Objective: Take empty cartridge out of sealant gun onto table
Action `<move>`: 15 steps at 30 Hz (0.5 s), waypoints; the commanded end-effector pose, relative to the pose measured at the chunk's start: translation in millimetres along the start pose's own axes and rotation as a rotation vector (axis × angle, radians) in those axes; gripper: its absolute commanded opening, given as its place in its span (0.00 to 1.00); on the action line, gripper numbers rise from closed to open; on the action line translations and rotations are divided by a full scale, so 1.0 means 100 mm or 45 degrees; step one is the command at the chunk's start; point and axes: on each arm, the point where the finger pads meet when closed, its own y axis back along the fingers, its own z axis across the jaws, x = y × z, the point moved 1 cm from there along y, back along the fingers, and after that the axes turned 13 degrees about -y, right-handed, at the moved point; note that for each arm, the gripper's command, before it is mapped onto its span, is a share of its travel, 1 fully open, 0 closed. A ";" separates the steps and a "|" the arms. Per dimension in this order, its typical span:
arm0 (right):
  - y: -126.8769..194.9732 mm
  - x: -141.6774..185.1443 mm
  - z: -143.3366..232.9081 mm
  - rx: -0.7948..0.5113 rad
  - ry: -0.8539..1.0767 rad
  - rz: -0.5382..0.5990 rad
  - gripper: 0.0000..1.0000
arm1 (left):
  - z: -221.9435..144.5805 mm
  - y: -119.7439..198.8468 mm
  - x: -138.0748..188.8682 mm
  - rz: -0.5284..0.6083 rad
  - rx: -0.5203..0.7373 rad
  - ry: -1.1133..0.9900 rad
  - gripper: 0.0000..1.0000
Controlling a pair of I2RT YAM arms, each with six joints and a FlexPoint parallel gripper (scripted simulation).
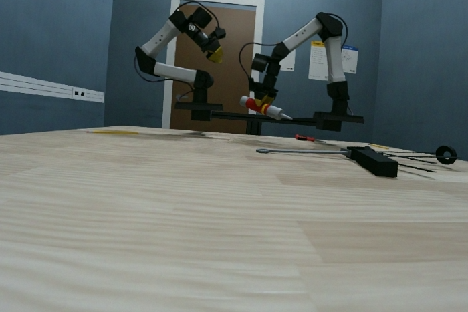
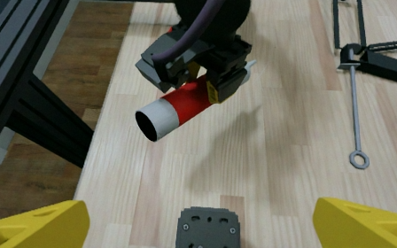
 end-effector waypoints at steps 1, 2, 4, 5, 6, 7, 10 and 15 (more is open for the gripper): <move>0.08 -0.13 -0.02 0.029 -0.018 -0.070 1.00 | -0.07 -0.16 0.13 0.155 0.015 -0.205 0.37; 0.09 -0.14 -0.02 0.033 -0.021 -0.076 1.00 | -0.08 -0.21 0.17 0.186 0.020 -0.225 0.37; 0.09 -0.15 -0.03 0.040 -0.027 -0.081 1.00 | -0.18 -0.31 0.31 0.255 0.060 -0.254 0.37; 0.09 -0.16 -0.03 0.043 -0.030 -0.084 1.00 | -0.22 -0.35 0.36 0.280 0.080 -0.267 0.37; 0.09 -0.16 -0.04 0.045 -0.032 -0.087 1.00 | -0.27 -0.38 0.42 0.303 0.103 -0.277 0.37; 0.09 -0.17 -0.04 0.047 -0.034 -0.089 1.00 | -0.31 -0.41 0.47 0.322 0.126 -0.284 0.37; 0.09 -0.17 -0.04 0.049 -0.036 -0.091 1.00 | -0.42 -0.48 0.61 0.368 0.184 -0.290 0.37; 0.09 -0.17 -0.04 0.049 -0.036 -0.091 1.00 | -0.48 -0.52 0.68 0.389 0.211 -0.291 0.37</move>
